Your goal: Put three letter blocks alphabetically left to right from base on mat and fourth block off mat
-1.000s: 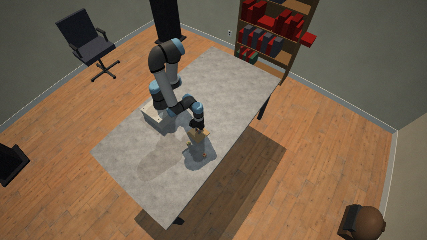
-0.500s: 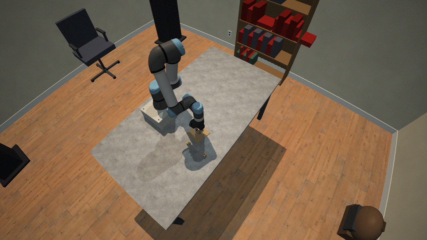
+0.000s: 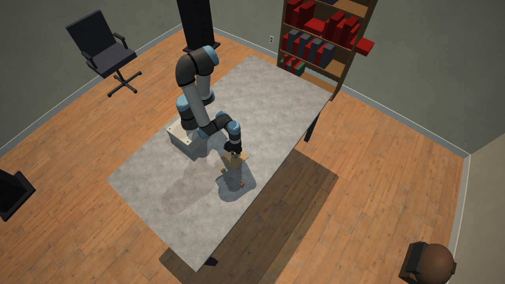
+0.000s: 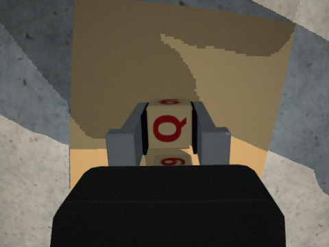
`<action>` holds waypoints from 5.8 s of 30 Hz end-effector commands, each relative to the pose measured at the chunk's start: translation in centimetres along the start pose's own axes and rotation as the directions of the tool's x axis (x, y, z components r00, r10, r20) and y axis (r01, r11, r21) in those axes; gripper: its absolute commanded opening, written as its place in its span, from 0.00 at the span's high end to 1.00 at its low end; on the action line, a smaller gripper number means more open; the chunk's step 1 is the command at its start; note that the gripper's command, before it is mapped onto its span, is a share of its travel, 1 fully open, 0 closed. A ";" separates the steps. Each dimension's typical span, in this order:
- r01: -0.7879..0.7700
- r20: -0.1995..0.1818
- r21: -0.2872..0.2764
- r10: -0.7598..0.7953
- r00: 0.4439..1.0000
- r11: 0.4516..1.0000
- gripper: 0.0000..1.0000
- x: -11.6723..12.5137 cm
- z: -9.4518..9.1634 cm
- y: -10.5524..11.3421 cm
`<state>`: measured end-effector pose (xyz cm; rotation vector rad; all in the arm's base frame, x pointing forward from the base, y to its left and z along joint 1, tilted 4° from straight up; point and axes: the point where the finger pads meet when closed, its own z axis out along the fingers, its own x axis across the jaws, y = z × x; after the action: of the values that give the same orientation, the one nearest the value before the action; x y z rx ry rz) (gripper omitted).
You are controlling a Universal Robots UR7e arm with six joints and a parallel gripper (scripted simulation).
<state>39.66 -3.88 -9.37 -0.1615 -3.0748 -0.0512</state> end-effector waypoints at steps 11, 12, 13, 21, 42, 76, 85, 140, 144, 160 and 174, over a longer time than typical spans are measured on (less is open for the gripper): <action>0.002 -0.001 0.000 -0.002 1.000 1.000 0.51 0.2 0.0 0.1; 0.002 -0.001 0.000 -0.002 1.000 1.000 0.51 0.2 0.0 0.1; 0.002 -0.001 0.000 -0.002 1.000 1.000 0.51 0.2 0.0 0.1; 0.002 0.000 0.001 -0.002 1.000 1.000 0.51 0.2 0.0 0.1; 0.002 0.000 0.000 -0.002 1.000 1.000 0.51 0.2 0.0 0.1; 0.002 -0.001 0.000 -0.002 1.000 1.000 0.51 0.3 0.4 0.1; 0.002 -0.001 0.000 -0.002 1.000 1.000 0.51 0.3 0.4 0.1; 0.002 0.005 0.002 -0.002 1.000 1.000 0.21 0.0 -1.5 0.0; 0.001 0.005 0.002 -0.001 1.000 1.000 0.21 0.0 -3.3 0.0; 0.000 0.005 0.002 0.000 1.000 1.000 0.21 0.0 -8.7 0.0; 0.001 0.000 0.000 -0.001 1.000 1.000 0.00 0.2 -8.6 0.0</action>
<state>40.02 -4.05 -0.75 -0.1583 -3.0756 -0.0510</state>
